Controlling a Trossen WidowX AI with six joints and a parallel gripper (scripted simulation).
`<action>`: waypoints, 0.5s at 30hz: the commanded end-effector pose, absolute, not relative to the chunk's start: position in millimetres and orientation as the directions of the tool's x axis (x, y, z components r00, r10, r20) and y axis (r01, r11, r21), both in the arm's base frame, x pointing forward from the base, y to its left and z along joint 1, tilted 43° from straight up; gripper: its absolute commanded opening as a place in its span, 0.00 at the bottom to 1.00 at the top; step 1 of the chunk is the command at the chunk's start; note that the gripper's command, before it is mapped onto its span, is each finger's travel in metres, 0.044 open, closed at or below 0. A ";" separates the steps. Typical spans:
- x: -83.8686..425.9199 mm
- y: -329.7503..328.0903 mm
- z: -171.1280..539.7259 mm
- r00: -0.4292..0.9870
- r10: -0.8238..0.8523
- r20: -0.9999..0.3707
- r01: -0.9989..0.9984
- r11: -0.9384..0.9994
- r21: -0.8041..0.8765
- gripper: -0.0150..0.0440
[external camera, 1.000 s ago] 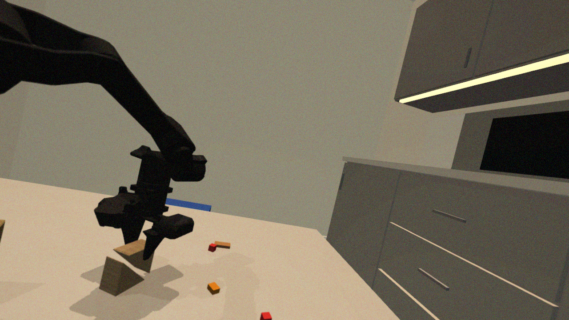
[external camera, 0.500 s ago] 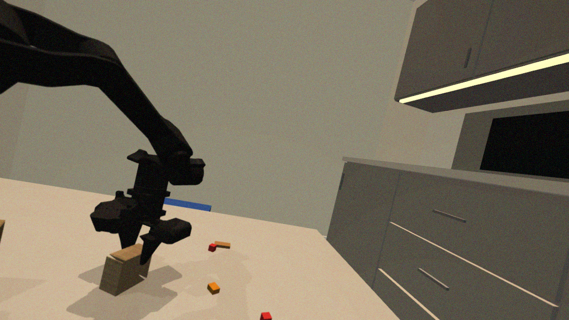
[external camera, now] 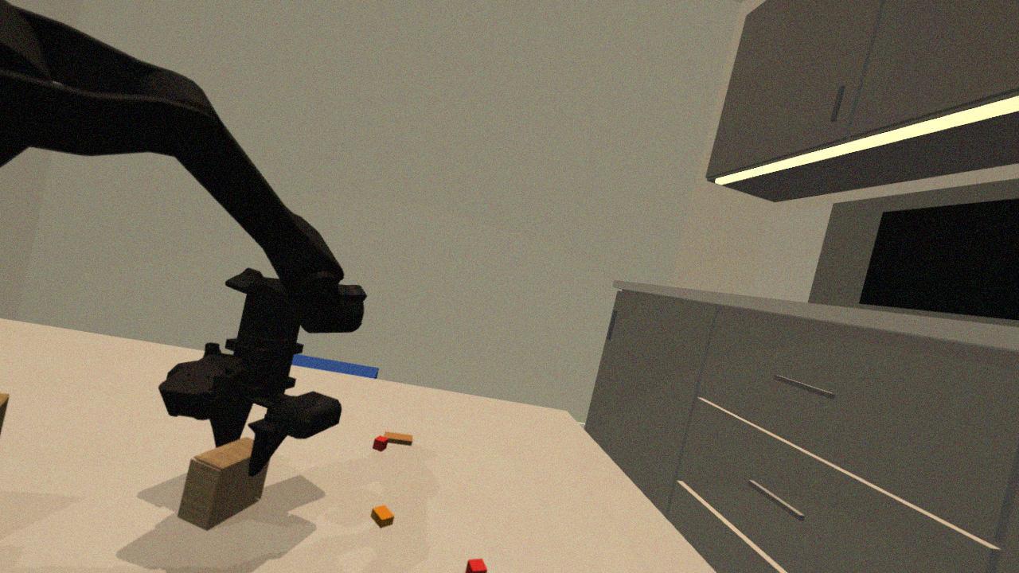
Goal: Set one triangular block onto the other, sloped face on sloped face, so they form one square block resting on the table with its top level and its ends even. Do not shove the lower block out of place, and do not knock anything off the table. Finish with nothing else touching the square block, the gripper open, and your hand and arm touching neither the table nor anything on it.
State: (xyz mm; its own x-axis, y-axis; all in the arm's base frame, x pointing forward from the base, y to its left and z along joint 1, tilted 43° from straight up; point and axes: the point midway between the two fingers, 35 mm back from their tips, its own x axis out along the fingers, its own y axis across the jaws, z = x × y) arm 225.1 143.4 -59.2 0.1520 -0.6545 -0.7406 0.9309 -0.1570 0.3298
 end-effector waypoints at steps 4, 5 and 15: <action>226.0 143.0 -58.6 0.158 -0.654 -0.739 0.931 -0.151 0.333 0.25; 226.0 142.9 -58.7 0.158 -0.654 -0.739 0.931 -0.151 0.333 0.25; 226.0 141.5 -59.4 0.159 -0.654 -0.739 0.931 -0.150 0.333 0.25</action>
State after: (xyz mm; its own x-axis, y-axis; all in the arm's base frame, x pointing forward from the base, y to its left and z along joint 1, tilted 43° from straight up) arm 225.3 142.2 -59.9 0.1526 -0.6539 -0.7410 0.9307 -0.1570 0.3302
